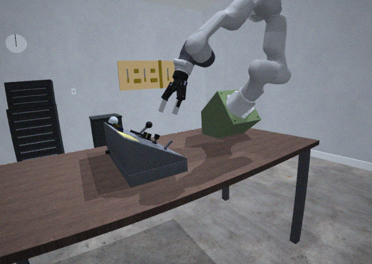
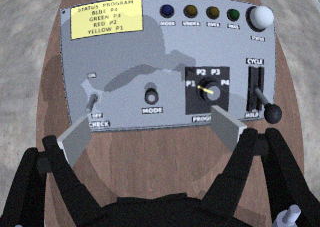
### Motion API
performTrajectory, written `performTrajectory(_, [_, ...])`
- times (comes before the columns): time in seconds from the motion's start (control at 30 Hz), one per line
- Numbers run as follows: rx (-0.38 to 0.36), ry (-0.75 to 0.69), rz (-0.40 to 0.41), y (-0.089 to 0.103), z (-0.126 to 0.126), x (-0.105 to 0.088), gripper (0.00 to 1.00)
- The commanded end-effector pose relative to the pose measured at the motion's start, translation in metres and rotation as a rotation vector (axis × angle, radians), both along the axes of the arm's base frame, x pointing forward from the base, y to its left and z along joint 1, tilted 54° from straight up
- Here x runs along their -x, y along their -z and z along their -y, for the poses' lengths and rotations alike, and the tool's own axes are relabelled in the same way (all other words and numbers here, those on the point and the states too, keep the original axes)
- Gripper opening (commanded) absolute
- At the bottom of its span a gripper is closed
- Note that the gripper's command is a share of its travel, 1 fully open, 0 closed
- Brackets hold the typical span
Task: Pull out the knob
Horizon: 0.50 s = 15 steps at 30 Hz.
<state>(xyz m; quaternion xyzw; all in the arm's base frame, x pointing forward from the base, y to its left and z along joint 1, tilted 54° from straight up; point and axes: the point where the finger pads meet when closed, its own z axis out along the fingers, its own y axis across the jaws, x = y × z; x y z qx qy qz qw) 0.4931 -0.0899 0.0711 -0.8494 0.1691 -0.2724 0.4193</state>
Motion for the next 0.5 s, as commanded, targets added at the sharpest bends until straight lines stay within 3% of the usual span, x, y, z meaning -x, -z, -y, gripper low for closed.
performTrajectory(0.0, [-0.007, 0.011, -0.01, 0.0006, 0.0017, -0.0004, 1.0])
performTrajectory(0.03, [-0.007, 0.011, -0.01, 0.0006, 0.0017, -0.0004, 0.44])
performTrajectory(0.47, [-0.007, 0.011, -0.01, 0.0006, 0.0017, -0.0004, 0.44])
